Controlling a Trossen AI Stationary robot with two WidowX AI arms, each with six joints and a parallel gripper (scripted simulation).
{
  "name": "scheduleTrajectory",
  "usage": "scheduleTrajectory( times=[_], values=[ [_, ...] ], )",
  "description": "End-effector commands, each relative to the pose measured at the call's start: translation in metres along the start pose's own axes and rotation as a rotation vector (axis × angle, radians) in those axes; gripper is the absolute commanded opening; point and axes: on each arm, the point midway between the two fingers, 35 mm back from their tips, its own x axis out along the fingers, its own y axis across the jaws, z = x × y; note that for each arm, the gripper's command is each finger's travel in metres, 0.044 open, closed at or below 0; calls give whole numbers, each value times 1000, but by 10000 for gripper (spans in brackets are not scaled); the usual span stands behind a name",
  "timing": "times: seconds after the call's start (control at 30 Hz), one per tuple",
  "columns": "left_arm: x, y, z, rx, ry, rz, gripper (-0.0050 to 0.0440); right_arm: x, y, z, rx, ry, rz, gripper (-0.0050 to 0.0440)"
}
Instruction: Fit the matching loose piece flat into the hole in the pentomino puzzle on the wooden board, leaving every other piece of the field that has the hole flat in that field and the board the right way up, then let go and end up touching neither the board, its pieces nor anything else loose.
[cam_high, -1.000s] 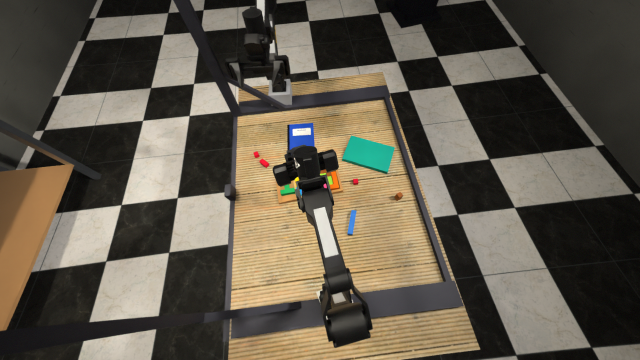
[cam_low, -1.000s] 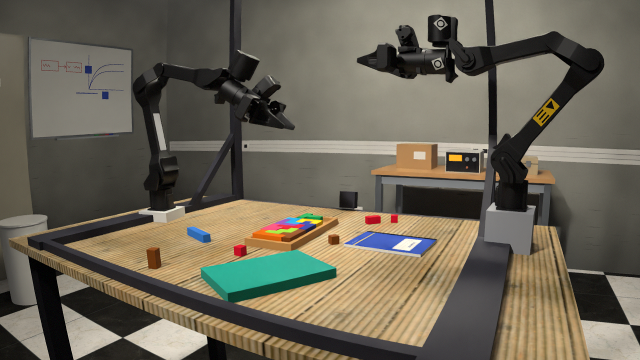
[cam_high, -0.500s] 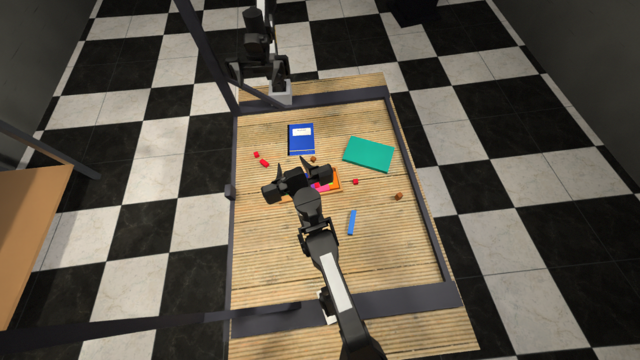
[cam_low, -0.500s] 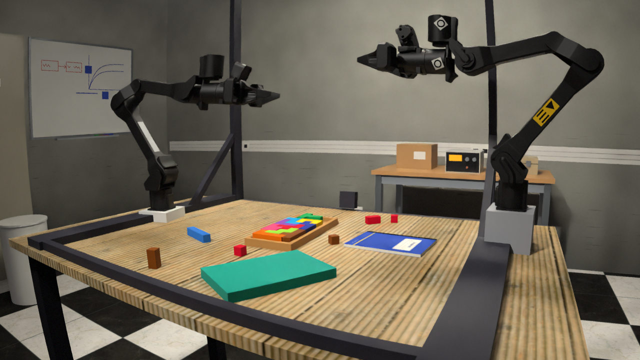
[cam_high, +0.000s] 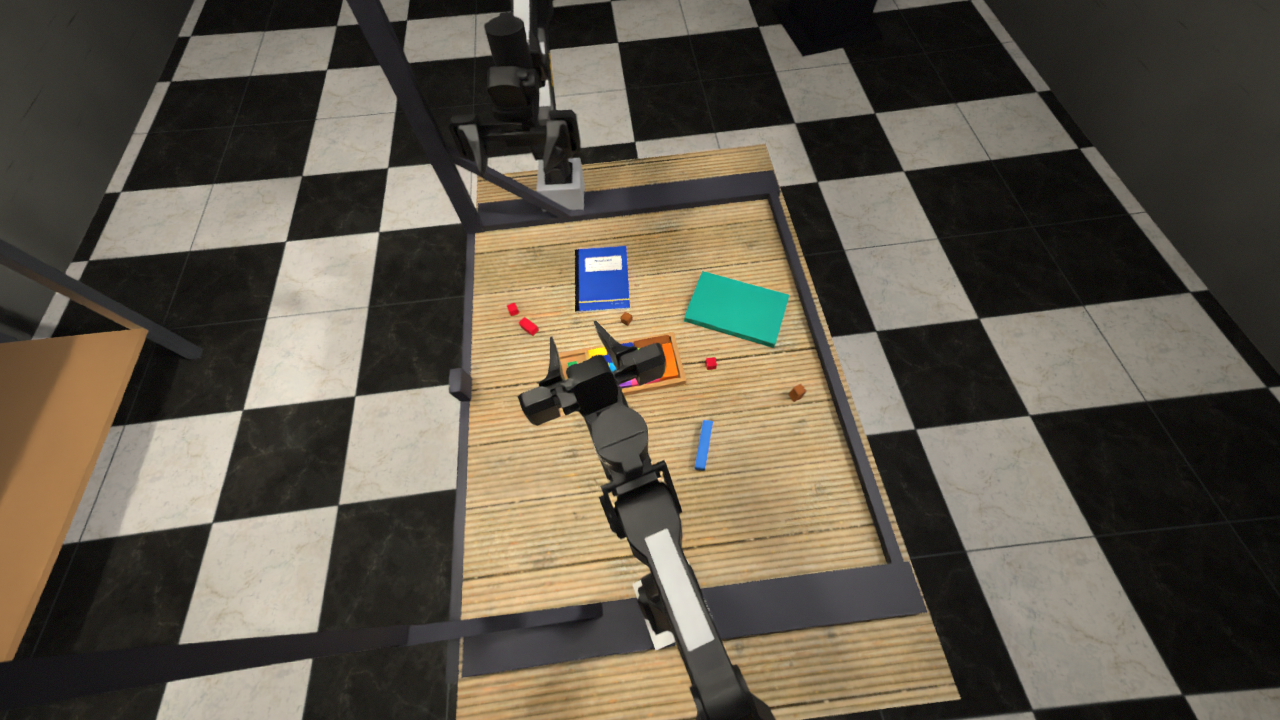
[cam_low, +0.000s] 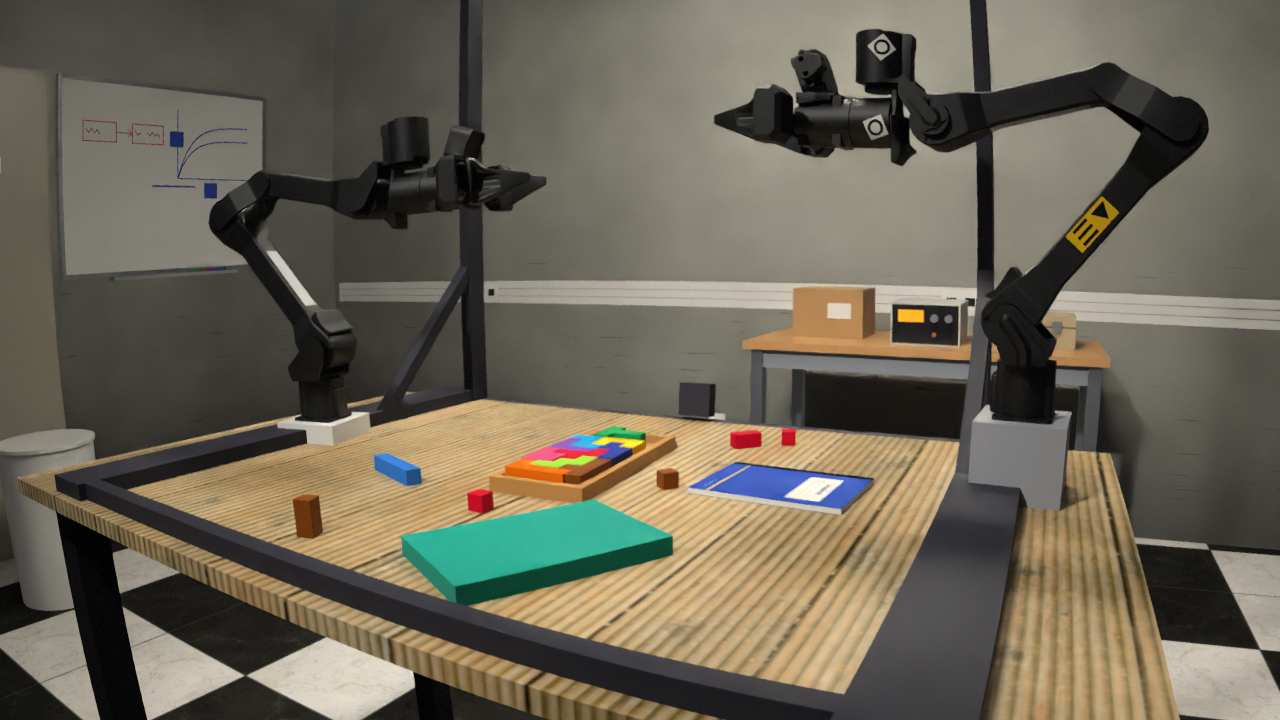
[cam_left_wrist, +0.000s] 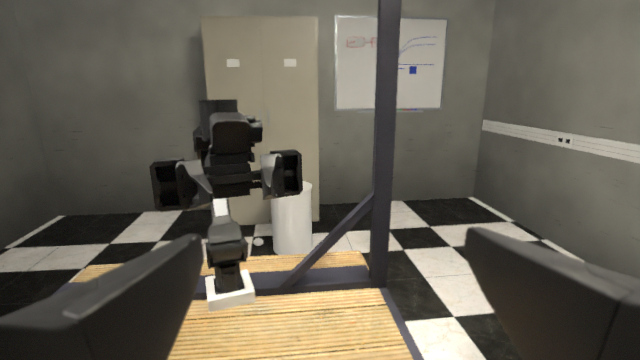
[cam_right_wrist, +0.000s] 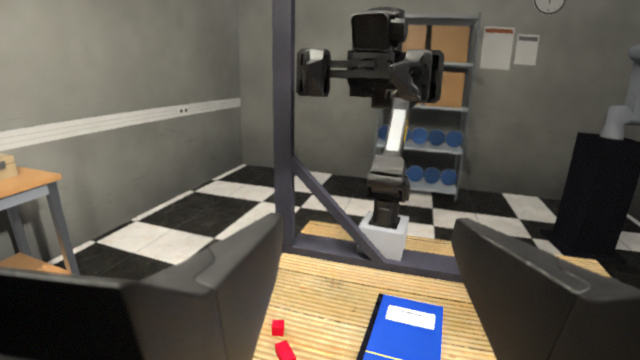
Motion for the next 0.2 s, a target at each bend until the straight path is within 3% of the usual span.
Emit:
scheduleTrajectory(
  times=[0.0, 0.17],
  values=[
    [-1, 0, 6, 1, -17, 0, 440, -3, 0, 4, 5, -16, -1, 288],
    [-1, 0, 6, 1, -17, 0, 440, -3, 0, 4, 5, -16, -1, 288]
  ],
)
